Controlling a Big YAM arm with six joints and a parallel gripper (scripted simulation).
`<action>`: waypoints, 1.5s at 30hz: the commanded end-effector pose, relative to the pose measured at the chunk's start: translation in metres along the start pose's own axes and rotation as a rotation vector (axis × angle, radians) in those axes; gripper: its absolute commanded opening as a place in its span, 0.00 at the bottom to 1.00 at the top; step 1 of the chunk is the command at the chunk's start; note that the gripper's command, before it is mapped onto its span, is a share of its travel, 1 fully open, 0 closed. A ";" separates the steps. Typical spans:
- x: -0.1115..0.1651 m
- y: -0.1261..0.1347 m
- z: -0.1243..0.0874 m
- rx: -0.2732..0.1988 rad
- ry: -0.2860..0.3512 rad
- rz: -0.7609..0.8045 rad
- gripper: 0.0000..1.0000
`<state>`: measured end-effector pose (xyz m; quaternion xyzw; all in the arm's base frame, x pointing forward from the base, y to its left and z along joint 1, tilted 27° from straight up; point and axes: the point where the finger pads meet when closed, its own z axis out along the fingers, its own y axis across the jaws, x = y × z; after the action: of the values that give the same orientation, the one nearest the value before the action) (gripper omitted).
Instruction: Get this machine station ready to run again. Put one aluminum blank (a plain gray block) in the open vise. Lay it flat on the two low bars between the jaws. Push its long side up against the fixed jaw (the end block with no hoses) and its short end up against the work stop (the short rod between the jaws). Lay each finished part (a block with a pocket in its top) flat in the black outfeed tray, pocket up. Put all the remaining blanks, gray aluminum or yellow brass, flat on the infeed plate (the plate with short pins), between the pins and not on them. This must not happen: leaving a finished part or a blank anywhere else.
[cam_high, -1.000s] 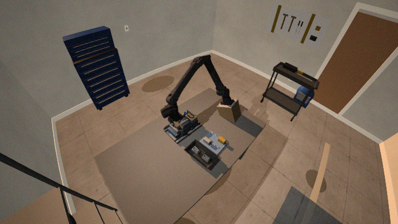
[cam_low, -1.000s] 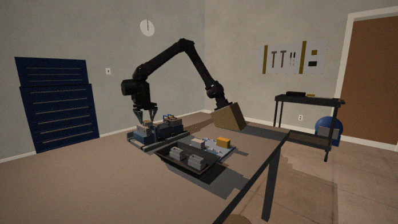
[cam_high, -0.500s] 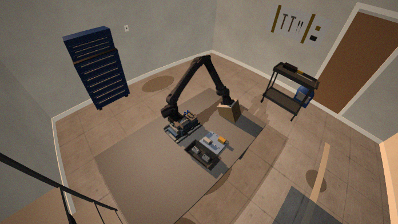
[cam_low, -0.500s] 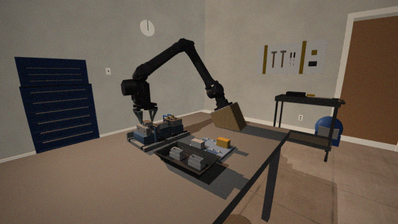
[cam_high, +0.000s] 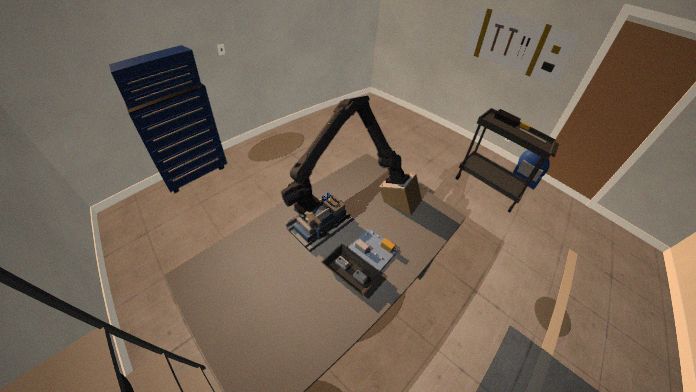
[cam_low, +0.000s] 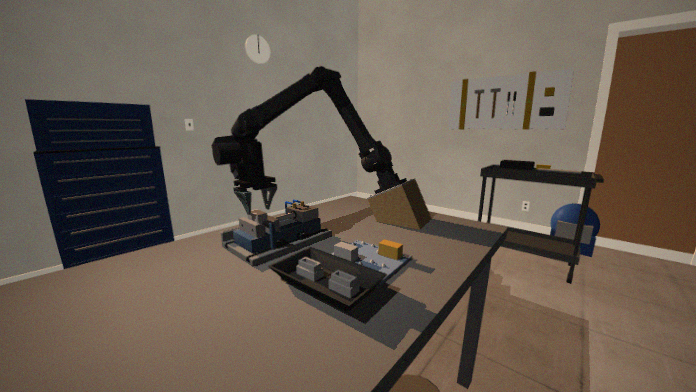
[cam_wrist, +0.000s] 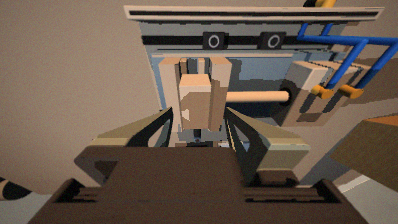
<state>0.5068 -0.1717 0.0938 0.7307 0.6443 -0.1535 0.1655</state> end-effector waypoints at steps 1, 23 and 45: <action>-0.003 0.024 -0.045 -0.084 -0.006 0.019 0.64; -0.002 0.021 -0.087 -0.080 -0.005 0.018 0.64; -0.001 0.022 -0.088 -0.081 -0.005 0.011 0.00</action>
<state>0.5102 -0.1488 0.1471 0.7316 0.6426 -0.1484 0.1728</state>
